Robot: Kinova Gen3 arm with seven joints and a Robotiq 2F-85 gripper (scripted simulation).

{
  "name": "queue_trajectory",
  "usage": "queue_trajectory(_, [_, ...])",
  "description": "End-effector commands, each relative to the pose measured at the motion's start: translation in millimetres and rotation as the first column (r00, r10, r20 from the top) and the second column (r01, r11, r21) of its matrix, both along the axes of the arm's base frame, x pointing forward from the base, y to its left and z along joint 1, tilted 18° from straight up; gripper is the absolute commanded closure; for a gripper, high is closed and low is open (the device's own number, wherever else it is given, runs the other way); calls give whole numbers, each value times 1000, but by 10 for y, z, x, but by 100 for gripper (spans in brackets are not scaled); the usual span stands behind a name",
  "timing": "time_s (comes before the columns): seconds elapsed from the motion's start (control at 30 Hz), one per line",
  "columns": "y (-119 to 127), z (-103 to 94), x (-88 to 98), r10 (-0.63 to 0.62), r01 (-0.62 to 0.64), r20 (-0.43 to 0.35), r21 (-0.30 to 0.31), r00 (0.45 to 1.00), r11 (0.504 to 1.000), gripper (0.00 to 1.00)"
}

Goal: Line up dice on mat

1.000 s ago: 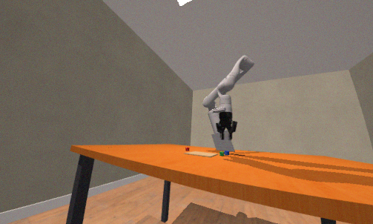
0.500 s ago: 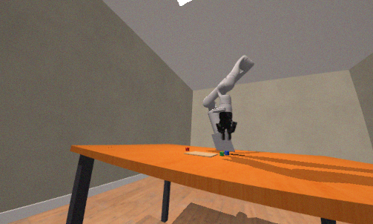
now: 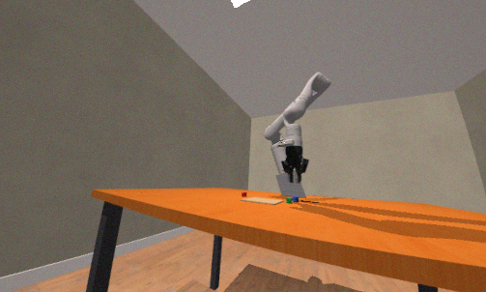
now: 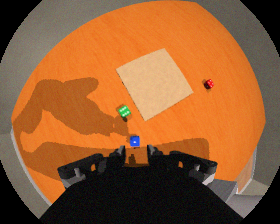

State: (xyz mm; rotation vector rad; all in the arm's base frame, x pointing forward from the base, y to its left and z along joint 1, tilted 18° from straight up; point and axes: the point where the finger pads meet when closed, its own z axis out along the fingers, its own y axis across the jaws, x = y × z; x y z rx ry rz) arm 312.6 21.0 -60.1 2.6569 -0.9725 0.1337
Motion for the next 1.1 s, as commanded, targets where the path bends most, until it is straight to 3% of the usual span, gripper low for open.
queue_trajectory(0.0, [1, -2, 3, -1, 1, 1, 0, 1000, 1000, 65])
queue_trajectory(1.07, [-88, -316, 5, -15, 15, 4, 0, 1000, 1000, 65])
